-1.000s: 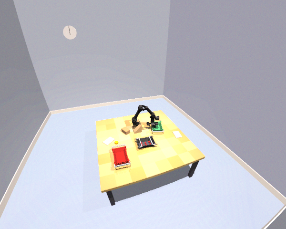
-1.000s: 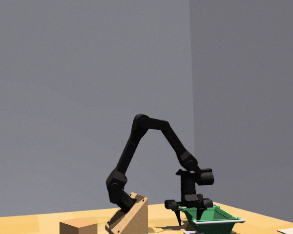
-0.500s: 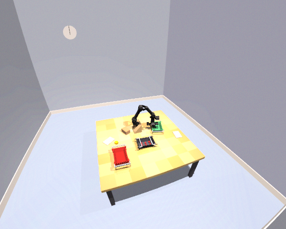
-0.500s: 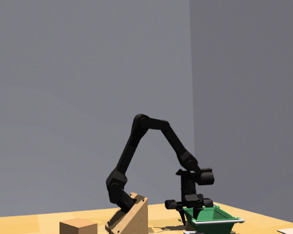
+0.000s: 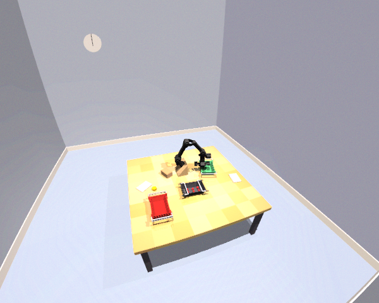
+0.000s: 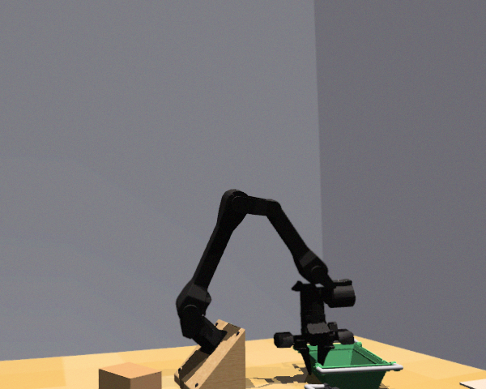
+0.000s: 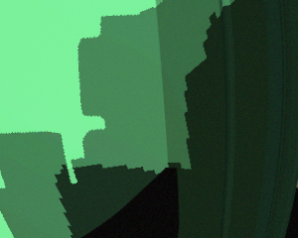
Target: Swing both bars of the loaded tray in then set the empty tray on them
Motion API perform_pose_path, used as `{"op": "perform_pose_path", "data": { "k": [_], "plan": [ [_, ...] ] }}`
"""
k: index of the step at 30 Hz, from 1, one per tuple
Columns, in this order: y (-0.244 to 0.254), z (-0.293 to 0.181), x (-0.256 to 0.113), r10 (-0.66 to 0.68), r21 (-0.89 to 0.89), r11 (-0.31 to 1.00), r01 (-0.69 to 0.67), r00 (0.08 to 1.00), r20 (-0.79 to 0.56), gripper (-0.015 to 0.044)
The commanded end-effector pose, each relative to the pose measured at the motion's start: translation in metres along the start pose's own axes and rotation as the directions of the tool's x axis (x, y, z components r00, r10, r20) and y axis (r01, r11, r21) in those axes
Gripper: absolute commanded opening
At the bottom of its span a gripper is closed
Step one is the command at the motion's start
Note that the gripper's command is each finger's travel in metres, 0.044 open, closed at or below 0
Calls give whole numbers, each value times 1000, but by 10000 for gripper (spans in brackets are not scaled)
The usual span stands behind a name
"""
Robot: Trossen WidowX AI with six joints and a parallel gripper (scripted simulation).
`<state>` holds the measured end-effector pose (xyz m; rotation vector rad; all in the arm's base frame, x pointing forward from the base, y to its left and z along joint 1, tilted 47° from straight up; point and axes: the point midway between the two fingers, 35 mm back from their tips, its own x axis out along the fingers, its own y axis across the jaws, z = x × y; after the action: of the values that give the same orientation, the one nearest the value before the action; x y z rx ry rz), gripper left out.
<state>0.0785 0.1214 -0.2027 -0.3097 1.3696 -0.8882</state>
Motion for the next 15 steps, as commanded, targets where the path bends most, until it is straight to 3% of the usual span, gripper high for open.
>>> {"op": "perform_pose_path", "data": {
  "k": [1, 8, 15],
  "plan": [
    [-2, 0, 2, -12, -4, 1000, 12, 1000, 2, 47],
    [-1, 0, -6, -12, -4, 1000, 12, 1000, 2, 0],
    [1, 0, -52, -11, -4, 1000, 11, 1000, 1, 0]
  ]
}}
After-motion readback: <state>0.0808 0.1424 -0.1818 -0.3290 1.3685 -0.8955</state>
